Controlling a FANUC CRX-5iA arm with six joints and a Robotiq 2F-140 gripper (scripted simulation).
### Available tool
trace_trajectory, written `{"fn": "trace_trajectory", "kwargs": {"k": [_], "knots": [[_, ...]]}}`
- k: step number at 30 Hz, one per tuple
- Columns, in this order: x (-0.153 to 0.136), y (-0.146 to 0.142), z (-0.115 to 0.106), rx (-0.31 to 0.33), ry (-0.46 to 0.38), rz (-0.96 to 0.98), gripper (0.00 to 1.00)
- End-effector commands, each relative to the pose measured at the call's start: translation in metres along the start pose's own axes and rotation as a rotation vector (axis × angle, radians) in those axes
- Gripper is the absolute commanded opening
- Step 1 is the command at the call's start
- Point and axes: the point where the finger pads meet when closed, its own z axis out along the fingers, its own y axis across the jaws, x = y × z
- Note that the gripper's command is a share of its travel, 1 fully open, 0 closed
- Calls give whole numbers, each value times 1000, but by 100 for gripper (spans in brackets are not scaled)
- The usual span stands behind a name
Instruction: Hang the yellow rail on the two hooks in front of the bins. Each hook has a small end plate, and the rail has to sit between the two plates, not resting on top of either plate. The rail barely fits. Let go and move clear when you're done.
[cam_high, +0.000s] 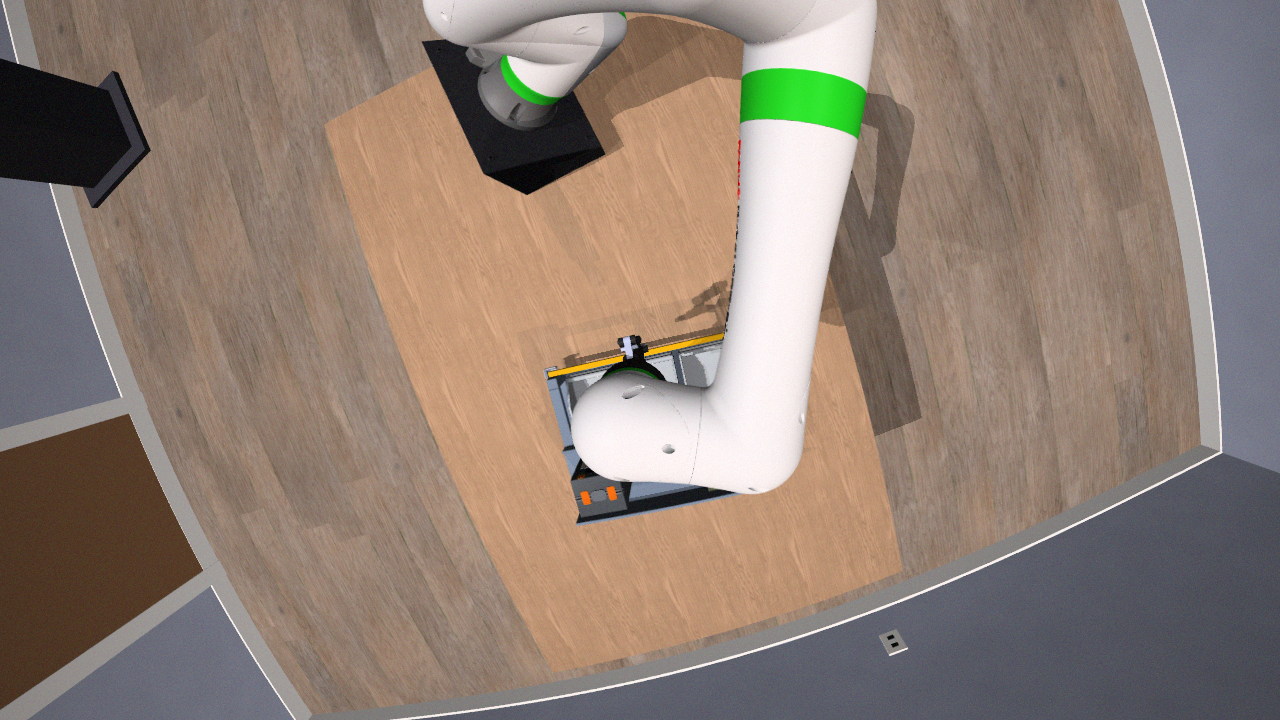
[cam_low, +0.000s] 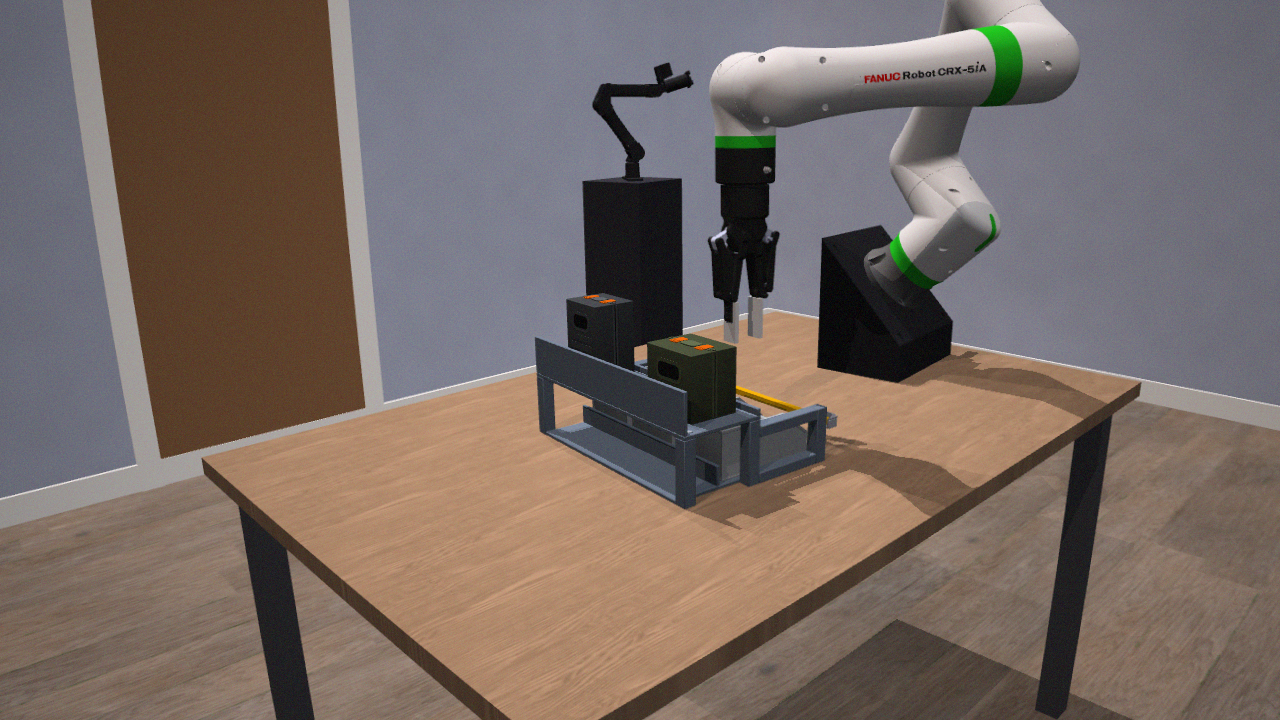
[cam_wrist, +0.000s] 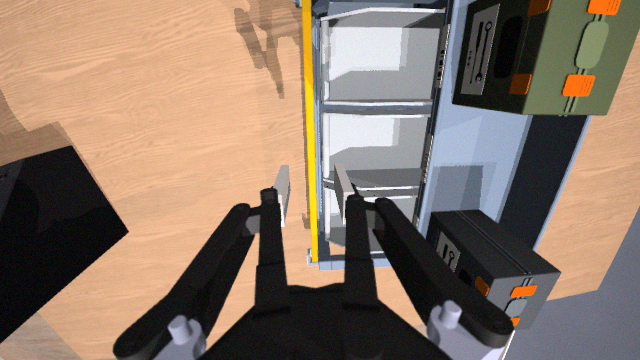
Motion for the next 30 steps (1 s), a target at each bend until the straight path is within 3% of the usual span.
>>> {"fn": "trace_trajectory", "kwargs": {"k": [1, 30], "knots": [[0, 0, 2, 0, 0, 0, 30], [0, 0, 7, 0, 0, 0, 30]]}}
